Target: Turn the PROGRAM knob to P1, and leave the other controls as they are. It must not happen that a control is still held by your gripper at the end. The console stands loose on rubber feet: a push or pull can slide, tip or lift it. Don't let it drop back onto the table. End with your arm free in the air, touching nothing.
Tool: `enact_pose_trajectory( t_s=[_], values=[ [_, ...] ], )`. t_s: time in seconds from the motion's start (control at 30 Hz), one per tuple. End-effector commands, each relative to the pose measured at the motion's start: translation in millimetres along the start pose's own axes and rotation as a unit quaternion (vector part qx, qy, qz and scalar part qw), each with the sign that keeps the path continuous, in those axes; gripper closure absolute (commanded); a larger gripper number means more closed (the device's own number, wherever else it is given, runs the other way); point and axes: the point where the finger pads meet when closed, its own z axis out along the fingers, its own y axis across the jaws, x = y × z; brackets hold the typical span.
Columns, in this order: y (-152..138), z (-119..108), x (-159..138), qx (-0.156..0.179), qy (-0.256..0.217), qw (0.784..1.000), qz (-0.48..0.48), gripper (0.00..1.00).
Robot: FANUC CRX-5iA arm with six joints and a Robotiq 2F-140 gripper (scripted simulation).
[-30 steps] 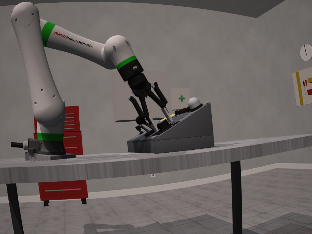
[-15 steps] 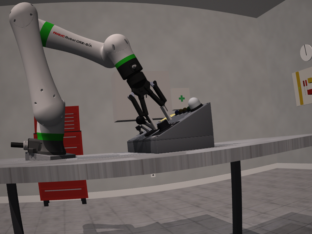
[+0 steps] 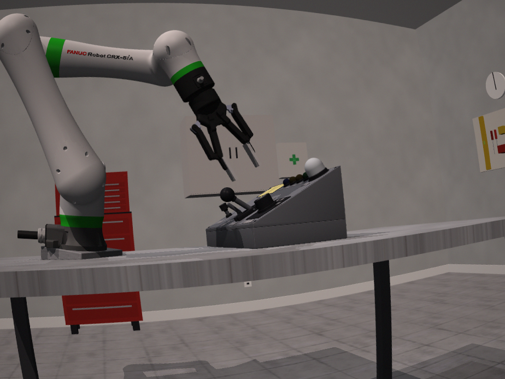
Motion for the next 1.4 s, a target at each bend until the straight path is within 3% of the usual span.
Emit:
enact_pose_trajectory(
  t_s=[0.0, 0.27, 0.3, 1.37],
  values=[
    [0.0, -21.1, 0.6, 0.000, 0.000, 1.000, 0.000, 0.56],
    [0.0, -38.1, 0.6, 0.000, 0.000, 1.000, 0.000, 0.56],
    [0.0, -38.1, 0.6, 0.000, 0.000, 1.000, 0.000, 0.00],
    [0.0, -38.1, 0.6, 0.000, 0.000, 1.000, 0.000, 0.00]
  ],
)
